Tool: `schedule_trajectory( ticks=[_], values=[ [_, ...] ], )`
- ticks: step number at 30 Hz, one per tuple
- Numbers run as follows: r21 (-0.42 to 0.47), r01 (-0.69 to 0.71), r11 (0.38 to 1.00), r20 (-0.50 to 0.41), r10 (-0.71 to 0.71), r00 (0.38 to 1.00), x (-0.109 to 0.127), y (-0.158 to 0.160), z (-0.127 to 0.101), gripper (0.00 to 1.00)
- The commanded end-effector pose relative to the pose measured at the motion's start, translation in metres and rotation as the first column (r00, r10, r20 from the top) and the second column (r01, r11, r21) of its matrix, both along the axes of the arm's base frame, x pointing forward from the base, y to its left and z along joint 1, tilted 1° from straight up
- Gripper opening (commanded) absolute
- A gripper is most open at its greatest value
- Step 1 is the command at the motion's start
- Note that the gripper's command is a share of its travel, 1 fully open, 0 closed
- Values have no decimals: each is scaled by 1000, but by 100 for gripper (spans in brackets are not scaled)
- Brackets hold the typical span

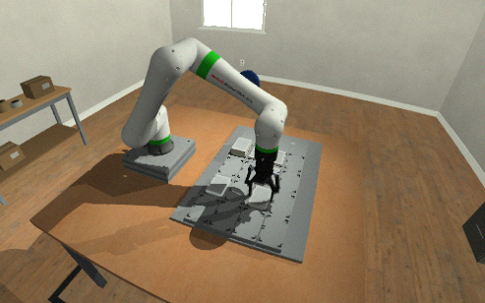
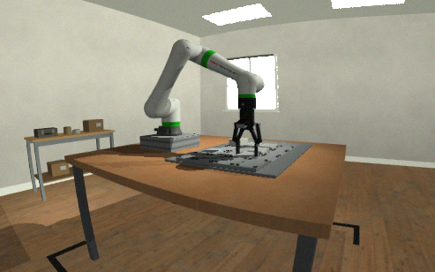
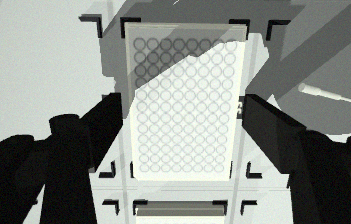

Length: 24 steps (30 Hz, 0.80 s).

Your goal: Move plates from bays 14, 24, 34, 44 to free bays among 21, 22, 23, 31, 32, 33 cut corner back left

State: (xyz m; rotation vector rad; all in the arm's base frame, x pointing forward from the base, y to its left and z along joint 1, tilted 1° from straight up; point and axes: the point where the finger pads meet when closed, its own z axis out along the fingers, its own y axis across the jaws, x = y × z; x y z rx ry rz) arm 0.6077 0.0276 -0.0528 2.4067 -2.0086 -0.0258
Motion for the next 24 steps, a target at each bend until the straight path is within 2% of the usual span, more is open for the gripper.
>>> schedule_trajectory(
  ticks=[1,24],
  values=[
    [0,0,1000,2,0,1000,1,0,1,70],
    [0,0,1000,2,0,1000,1,0,4,70]
  ],
)
